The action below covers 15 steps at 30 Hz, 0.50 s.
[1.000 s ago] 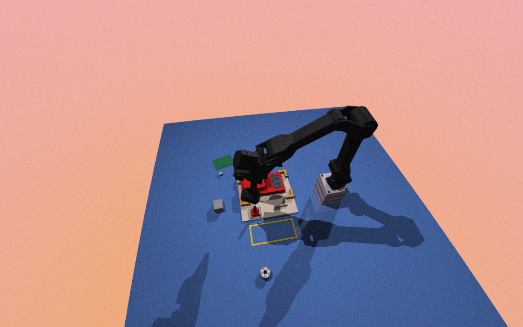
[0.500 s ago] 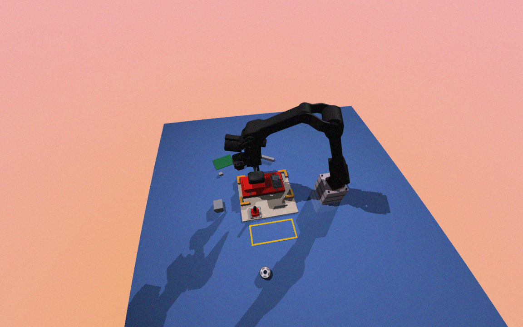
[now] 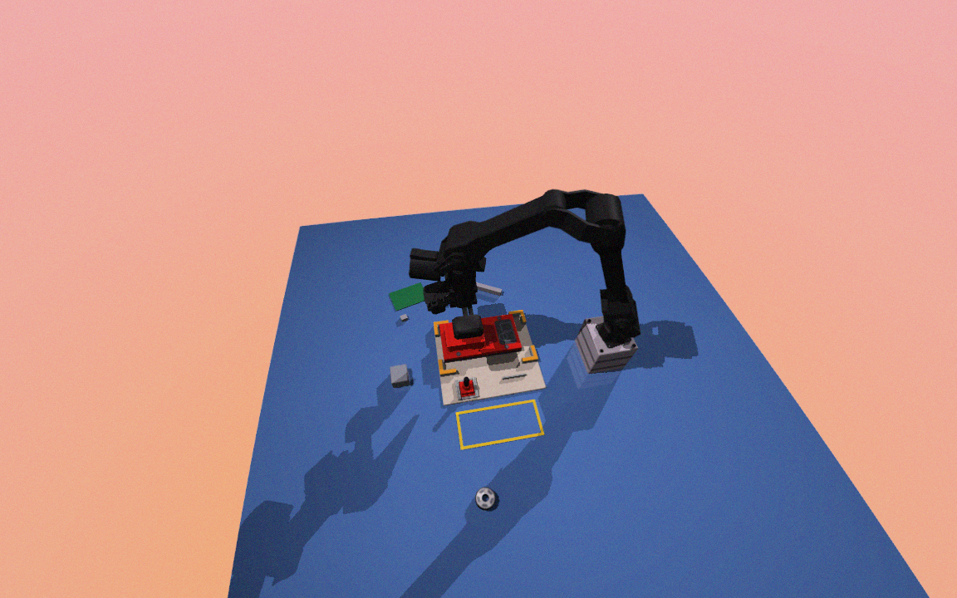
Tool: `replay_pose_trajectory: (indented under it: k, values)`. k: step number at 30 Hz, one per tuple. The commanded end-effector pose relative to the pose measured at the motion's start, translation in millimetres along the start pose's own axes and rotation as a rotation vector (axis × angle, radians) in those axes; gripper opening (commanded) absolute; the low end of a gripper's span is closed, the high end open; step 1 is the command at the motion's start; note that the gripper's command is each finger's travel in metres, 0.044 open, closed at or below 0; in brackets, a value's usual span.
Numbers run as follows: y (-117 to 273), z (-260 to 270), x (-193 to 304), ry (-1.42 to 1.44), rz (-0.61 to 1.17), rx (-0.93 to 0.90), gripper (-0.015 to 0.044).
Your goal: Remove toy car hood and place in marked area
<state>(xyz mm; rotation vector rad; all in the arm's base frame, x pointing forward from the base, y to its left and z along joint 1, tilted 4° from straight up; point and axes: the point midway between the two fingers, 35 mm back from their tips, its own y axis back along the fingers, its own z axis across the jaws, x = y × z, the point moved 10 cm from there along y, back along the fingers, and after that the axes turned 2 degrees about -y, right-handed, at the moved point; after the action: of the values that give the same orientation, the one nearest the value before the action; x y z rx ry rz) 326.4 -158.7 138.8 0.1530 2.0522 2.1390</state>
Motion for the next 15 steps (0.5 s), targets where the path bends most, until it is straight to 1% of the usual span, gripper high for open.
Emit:
replay_pose_trajectory:
  k: [1,15]
  values:
    - [-5.6,0.5,0.5,0.005,0.005,-0.006,0.0440]
    - [-18.7,0.9,0.2,0.005,0.005,-0.006,0.0440]
